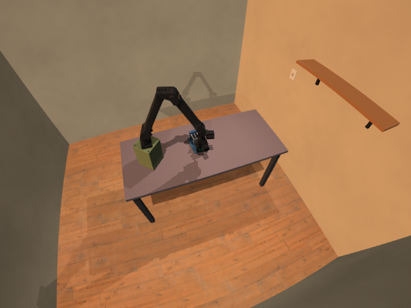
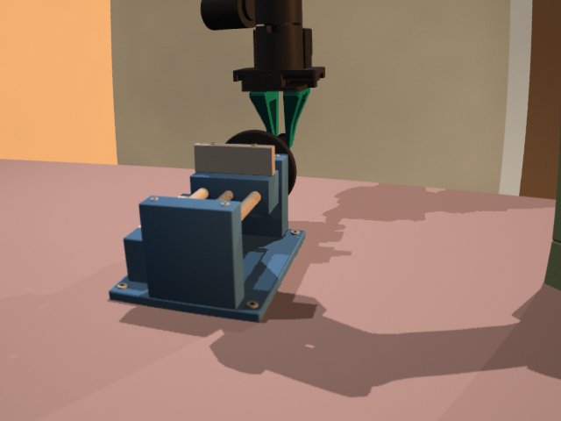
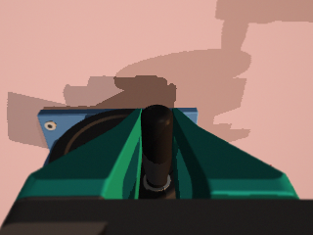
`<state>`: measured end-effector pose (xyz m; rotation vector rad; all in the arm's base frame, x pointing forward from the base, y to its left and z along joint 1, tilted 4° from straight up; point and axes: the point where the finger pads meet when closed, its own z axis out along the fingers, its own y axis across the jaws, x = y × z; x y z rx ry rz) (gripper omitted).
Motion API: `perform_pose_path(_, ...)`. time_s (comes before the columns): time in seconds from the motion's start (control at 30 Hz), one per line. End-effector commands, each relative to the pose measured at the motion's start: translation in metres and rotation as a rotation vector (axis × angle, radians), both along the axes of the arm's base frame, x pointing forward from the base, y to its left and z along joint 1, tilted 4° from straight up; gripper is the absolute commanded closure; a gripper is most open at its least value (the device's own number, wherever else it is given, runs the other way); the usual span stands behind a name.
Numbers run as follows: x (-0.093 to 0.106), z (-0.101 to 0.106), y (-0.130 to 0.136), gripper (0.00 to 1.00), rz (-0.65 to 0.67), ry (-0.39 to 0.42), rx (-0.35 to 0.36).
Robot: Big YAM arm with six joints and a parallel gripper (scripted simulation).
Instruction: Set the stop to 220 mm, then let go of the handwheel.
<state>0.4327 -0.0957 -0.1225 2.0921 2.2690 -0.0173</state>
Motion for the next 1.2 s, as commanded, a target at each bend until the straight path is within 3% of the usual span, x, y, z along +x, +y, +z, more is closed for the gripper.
perform_pose_path(0.0,0.035,0.035,0.001,0.94,0.002,-0.081,-0.015)
perform_pose_path(1.17,0.068,0.044,0.004,0.94,0.002,-0.098,-0.015)
